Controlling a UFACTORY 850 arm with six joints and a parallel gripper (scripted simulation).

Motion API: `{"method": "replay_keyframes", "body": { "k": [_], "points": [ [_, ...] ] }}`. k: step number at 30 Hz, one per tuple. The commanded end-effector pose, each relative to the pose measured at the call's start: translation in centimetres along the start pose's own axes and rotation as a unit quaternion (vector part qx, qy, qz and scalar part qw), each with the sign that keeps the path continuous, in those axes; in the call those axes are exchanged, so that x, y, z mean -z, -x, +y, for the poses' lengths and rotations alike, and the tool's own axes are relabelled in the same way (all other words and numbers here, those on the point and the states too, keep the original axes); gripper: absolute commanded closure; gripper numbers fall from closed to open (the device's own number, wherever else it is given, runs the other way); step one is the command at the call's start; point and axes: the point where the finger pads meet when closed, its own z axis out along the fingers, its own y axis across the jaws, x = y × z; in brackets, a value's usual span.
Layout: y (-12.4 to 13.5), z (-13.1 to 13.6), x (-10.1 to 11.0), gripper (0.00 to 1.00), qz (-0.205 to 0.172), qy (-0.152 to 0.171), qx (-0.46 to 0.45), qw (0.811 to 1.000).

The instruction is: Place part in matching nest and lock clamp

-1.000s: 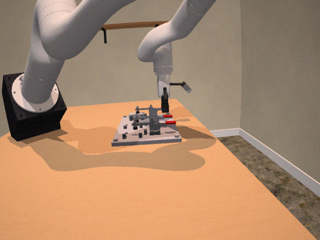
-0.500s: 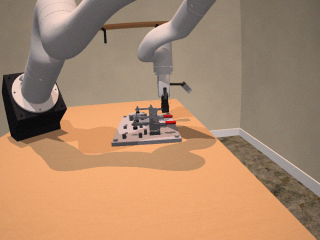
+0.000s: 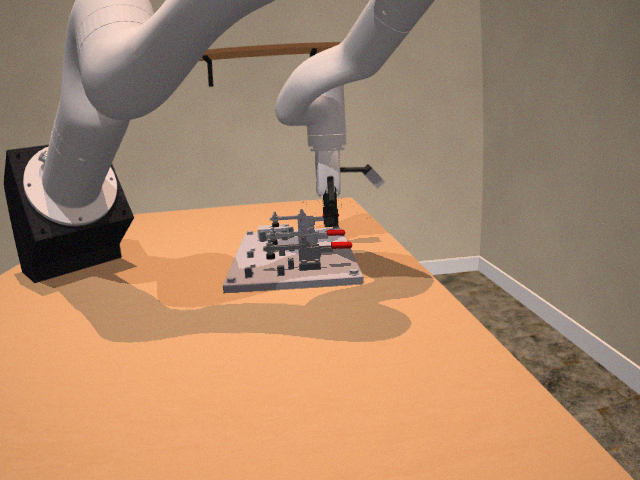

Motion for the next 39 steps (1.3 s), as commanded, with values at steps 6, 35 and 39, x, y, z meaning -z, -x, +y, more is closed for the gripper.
{"method": "replay_keyframes", "body": {
  "k": [6, 35, 39],
  "points": [
    [-0.07, -0.03, -0.03, 1.00, 0.000, 0.000, 0.000, 1.000],
    [-0.08, -0.03, -0.03, 0.53, 0.000, 0.000, 0.000, 1.000],
    [-0.08, -0.03, -0.03, 0.53, 0.000, 0.000, 0.000, 1.000]
  ]
}}
